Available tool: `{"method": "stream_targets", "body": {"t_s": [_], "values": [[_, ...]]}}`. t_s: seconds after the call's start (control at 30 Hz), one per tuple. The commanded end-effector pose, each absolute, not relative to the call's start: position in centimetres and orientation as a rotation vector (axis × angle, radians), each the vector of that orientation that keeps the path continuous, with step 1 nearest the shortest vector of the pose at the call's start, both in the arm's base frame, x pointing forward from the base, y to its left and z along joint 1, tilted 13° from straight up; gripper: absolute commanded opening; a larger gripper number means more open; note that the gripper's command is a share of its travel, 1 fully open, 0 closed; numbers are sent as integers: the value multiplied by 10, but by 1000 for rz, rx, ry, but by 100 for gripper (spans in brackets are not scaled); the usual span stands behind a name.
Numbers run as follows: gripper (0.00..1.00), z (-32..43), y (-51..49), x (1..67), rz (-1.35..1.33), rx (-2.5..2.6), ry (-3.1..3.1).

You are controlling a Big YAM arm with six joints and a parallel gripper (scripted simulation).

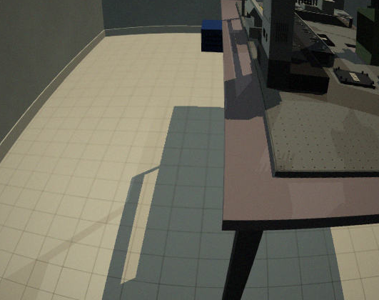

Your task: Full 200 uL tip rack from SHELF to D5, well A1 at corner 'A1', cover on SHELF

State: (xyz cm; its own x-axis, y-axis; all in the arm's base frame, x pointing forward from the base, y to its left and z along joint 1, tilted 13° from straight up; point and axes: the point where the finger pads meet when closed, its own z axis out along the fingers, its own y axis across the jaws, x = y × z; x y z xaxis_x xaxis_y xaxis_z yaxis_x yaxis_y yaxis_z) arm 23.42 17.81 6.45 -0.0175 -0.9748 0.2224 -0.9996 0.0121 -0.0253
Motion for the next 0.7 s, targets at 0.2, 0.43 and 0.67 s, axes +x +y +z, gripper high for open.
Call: {"method": "stream_targets", "body": {"t_s": [0.2, 0.43, 0.67], "values": [[0, 69, 249, 248, 257, 2124, -2206], [0, 64, 272, 244, 254, 2118, -2198], [0, 57, 255, 209, 256, 2098, -2172]]}}
